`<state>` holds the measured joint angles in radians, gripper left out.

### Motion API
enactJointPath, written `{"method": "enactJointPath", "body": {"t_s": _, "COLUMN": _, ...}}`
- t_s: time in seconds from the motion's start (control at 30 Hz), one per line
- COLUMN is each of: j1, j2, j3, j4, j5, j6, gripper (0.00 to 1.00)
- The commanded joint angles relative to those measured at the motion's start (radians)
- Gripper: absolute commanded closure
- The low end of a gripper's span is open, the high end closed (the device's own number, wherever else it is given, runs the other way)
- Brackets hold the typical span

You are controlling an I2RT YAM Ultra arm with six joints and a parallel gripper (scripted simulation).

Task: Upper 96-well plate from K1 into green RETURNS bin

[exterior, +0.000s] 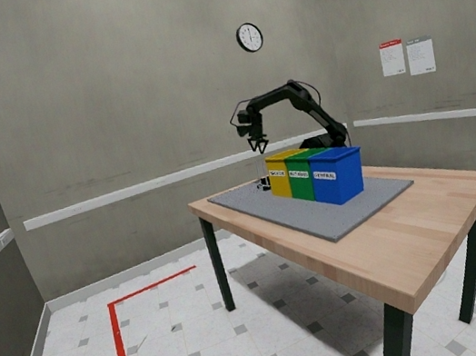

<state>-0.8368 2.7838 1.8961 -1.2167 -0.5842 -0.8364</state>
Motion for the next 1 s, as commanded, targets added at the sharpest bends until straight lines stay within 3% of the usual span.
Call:
{"method": "enactJointPath", "body": {"t_s": 0.0, "j1": -0.037, "j2": -0.05, "j3": -0.018, "j4": -0.077, "j5": 0.018, "j6": -0.06, "gripper": 0.0}}
{"method": "enactJointPath", "body": {"t_s": 0.07, "j1": -0.038, "j2": -0.047, "j3": 0.032, "j4": -0.111, "j5": 0.029, "j6": -0.085, "gripper": 0.0}}
{"method": "enactJointPath", "body": {"t_s": 0.1, "j1": -0.037, "j2": -0.005, "j3": 0.049, "j4": -0.151, "j5": 0.037, "j6": -0.11, "gripper": 0.0}}
{"method": "enactJointPath", "body": {"t_s": 0.13, "j1": -0.038, "j2": -0.042, "j3": 0.037, "j4": -0.16, "j5": 0.043, "j6": -0.12, "gripper": 0.0}}
{"method": "enactJointPath", "body": {"t_s": 0.2, "j1": -0.038, "j2": -0.042, "j3": 0.037, "j4": -0.16, "j5": 0.043, "j6": -0.12, "gripper": 0.0}}
{"method": "enactJointPath", "body": {"t_s": 0.23, "j1": -0.039, "j2": -0.056, "j3": -0.018, "j4": -0.166, "j5": 0.045, "j6": -0.128, "gripper": 0.0}}
{"method": "enactJointPath", "body": {"t_s": 0.3, "j1": -0.039, "j2": -0.009, "j3": 0.049, "j4": -0.238, "j5": 0.062, "j6": -0.177, "gripper": 0.0}}
{"method": "enactJointPath", "body": {"t_s": 0.33, "j1": -0.039, "j2": -0.05, "j3": 0.038, "j4": -0.247, "j5": 0.069, "j6": -0.188, "gripper": 0.0}}
{"method": "enactJointPath", "body": {"t_s": 0.37, "j1": -0.041, "j2": -0.059, "j3": -0.017, "j4": -0.252, "j5": 0.07, "j6": -0.194, "gripper": 0.0}}
{"method": "enactJointPath", "body": {"t_s": 0.43, "j1": -0.042, "j2": -0.065, "j3": -0.024, "j4": -0.252, "j5": 0.072, "j6": -0.196, "gripper": 0.0}}
{"method": "enactJointPath", "body": {"t_s": 0.5, "j1": -0.043, "j2": -0.069, "j3": 0.004, "j4": -0.249, "j5": 0.07, "j6": -0.196, "gripper": 0.0}}
{"method": "enactJointPath", "body": {"t_s": 0.97, "j1": -0.043, "j2": -0.069, "j3": 0.006, "j4": -0.249, "j5": 0.063, "j6": -0.195, "gripper": 0.0}}
